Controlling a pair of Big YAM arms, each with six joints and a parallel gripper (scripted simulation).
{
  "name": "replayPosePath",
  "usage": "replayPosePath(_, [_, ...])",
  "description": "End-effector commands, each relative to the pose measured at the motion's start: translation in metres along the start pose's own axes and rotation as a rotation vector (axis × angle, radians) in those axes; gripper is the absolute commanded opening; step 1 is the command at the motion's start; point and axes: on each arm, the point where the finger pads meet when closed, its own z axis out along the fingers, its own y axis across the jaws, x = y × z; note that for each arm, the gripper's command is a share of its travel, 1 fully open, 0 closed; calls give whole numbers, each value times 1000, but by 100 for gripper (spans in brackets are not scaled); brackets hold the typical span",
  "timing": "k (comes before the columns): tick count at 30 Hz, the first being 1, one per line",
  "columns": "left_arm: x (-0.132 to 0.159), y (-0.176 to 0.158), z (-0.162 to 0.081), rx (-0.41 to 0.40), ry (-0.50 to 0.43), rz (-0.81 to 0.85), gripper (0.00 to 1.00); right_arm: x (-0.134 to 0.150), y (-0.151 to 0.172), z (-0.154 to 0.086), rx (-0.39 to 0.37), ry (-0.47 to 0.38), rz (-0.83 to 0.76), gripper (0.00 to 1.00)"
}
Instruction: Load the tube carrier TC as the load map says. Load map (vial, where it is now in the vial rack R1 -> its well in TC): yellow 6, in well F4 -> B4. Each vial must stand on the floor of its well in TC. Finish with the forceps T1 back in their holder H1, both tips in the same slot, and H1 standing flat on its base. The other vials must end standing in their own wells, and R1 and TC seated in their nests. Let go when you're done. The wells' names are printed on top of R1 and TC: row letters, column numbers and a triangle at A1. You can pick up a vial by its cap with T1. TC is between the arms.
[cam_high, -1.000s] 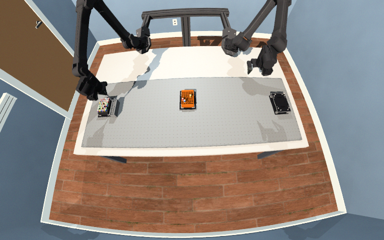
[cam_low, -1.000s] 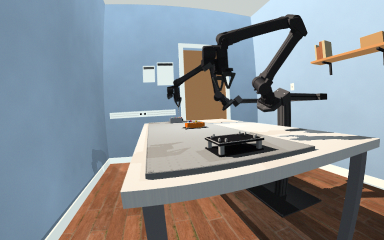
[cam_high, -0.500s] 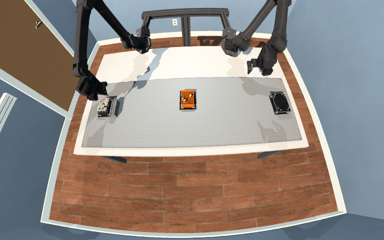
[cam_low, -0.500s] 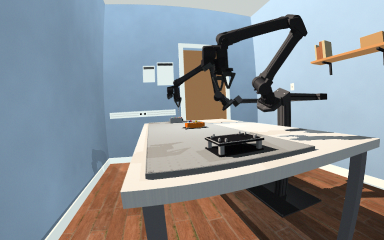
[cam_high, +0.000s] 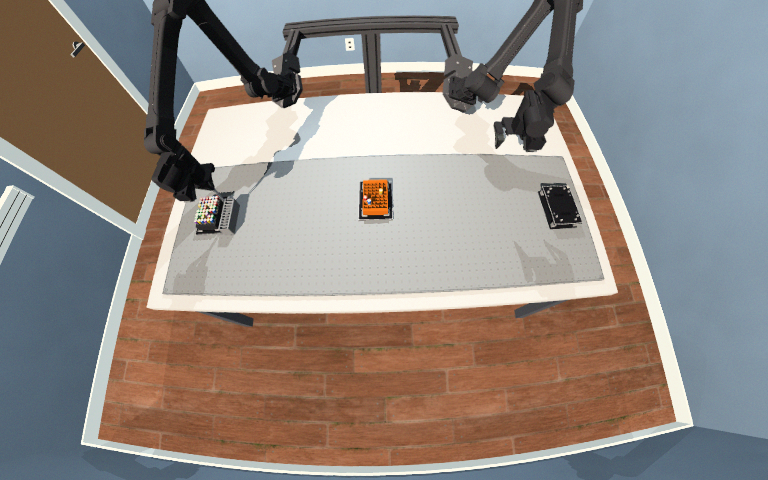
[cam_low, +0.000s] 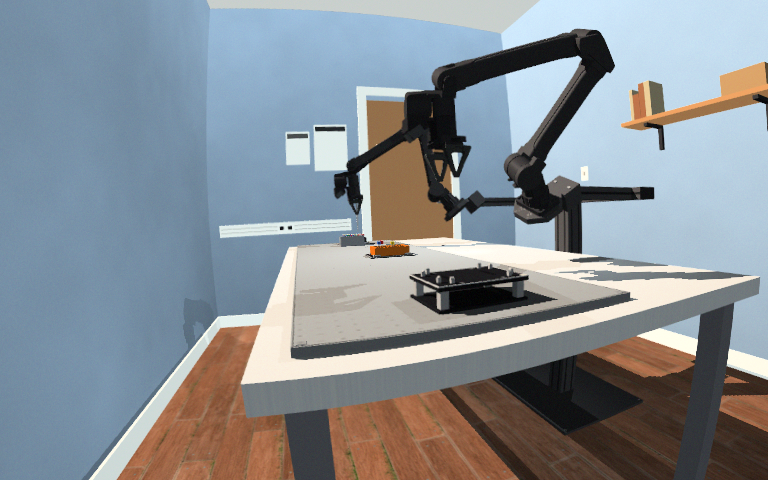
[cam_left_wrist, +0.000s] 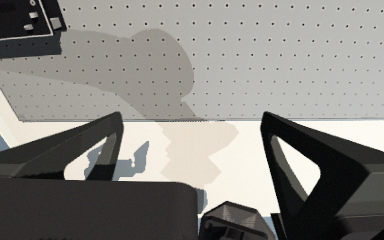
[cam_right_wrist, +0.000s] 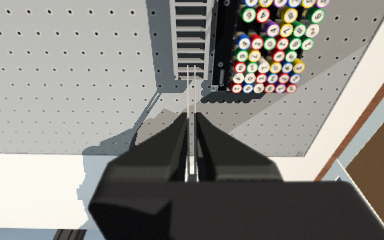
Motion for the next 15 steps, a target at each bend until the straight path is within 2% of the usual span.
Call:
replayPosePath(1, [-10,1,-9,3,-24,-21,100,-22,-6,-25,6,-59,12,7])
replayPosePath(15, [-10,1,-9,3,-24,-21,100,-22,-7,-26,7,-63,15,7])
